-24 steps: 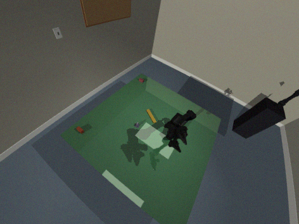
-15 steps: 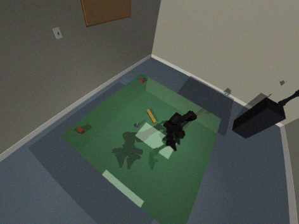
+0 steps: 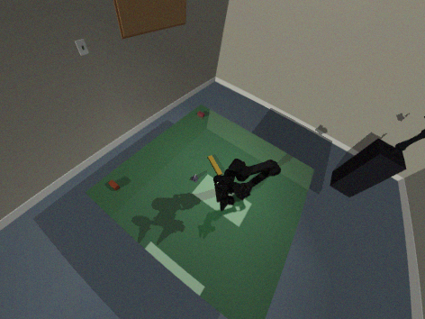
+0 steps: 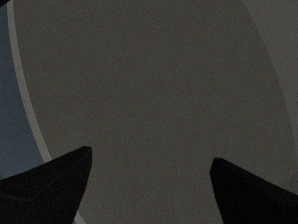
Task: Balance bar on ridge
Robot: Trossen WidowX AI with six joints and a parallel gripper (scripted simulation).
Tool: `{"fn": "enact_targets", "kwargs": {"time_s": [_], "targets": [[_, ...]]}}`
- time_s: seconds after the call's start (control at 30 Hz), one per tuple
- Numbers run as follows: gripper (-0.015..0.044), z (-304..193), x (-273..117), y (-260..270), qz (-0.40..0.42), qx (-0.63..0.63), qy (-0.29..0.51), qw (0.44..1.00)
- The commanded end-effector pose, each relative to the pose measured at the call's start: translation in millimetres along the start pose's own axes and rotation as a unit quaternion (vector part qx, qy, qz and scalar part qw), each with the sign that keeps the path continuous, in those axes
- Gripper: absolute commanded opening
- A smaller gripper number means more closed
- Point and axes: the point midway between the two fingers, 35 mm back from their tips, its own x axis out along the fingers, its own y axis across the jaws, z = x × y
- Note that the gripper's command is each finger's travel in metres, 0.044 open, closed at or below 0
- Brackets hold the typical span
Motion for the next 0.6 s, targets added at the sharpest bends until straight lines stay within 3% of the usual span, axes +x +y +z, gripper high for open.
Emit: {"fn": "enact_targets", "kwargs": {"time_s": [0.0, 0.57], "targets": [[0.0315, -32.3, -3.5, -3.5, -0.004, 0.052, 0.055, 0.997], [0.0315, -160.2, -63.8, -12.1, -0.069, 0.272, 0.288, 0.916]]}}
